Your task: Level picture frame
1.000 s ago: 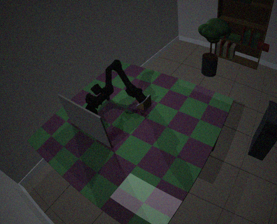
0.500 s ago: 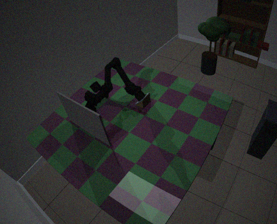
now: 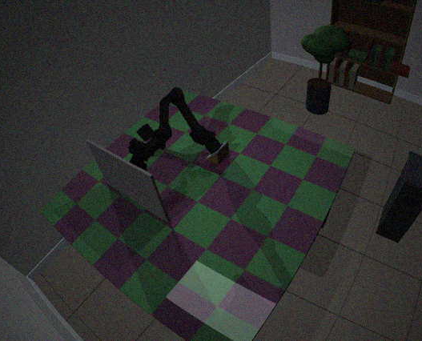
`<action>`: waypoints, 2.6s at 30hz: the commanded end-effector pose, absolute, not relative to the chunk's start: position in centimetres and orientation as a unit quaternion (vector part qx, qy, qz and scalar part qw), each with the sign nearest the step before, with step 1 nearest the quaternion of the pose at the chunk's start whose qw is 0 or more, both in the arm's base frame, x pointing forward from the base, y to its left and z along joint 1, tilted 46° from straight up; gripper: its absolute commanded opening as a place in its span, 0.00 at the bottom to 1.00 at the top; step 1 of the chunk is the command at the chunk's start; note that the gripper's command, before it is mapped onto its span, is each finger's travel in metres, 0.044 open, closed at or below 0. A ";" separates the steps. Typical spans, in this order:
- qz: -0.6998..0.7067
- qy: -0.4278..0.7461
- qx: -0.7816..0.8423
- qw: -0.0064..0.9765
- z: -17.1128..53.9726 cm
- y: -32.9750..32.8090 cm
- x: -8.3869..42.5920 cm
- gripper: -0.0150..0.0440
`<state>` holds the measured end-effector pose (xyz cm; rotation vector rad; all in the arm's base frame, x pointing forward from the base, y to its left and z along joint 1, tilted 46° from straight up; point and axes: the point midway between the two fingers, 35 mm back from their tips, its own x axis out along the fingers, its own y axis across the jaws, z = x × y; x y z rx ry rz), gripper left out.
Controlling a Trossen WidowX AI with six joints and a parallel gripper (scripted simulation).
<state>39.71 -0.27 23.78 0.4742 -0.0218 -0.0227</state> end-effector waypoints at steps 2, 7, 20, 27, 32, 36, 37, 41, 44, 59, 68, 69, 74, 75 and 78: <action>-0.012 -0.011 0.237 0.971 23.9 -0.2 39.7 0.25; -0.012 -0.011 0.237 0.971 23.9 0.0 39.7 0.25; -0.012 -0.011 0.237 0.971 24.1 0.4 39.7 0.25; -0.012 -0.011 0.237 0.971 24.2 0.5 39.7 0.25; -0.012 -0.011 0.237 0.971 24.2 0.5 39.7 0.25; -0.012 -0.011 0.237 0.971 24.2 0.5 39.7 0.25; -0.012 -0.011 0.237 0.971 24.2 0.5 39.7 0.25; -0.012 -0.011 0.237 0.971 24.2 0.5 39.7 0.25; -0.012 -0.011 0.237 0.971 24.2 0.5 39.7 0.25; -0.012 -0.011 0.237 0.971 24.2 0.5 39.7 0.25; -0.012 -0.011 0.237 0.971 24.2 0.5 39.7 0.25; -0.012 -0.011 0.237 0.971 24.2 0.5 39.7 0.25; -0.012 -0.011 0.237 0.971 24.2 0.5 39.7 0.25; -0.012 -0.011 0.237 0.971 24.2 0.5 39.7 0.25; -0.012 -0.011 0.237 0.971 24.2 0.5 39.7 0.25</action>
